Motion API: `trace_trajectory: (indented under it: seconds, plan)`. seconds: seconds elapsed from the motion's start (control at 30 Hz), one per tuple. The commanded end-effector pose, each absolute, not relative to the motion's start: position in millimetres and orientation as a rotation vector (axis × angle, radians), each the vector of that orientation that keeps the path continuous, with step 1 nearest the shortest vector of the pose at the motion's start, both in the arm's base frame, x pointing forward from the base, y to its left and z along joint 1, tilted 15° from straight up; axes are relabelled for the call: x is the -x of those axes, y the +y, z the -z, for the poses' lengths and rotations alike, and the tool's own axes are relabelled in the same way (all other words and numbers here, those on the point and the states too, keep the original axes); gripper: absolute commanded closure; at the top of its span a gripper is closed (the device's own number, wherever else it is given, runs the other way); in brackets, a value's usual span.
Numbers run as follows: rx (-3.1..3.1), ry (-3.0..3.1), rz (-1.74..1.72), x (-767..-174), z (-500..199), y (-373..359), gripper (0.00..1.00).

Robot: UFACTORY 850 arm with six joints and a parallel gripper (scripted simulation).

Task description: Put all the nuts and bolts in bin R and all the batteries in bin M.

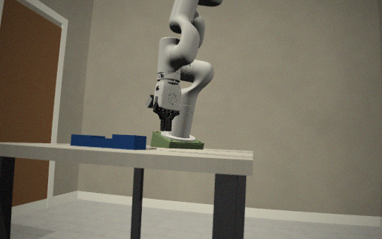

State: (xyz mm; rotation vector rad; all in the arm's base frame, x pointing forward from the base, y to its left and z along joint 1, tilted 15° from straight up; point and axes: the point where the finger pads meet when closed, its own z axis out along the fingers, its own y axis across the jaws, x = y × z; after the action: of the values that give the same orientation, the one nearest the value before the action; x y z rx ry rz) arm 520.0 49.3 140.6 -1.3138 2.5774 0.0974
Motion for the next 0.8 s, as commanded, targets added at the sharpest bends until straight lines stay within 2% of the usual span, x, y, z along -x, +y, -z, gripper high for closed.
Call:
trace_trajectory:
  seconds: [0.0,0.2,0.77]
  plan:
    - [1.313,2.577,-0.095,-533,-141,32,1.0]
    - [1.313,2.577,-0.095,-546,-141,13,1.0]
    - [1.876,2.192,-0.008,-596,-138,-57,1.0]
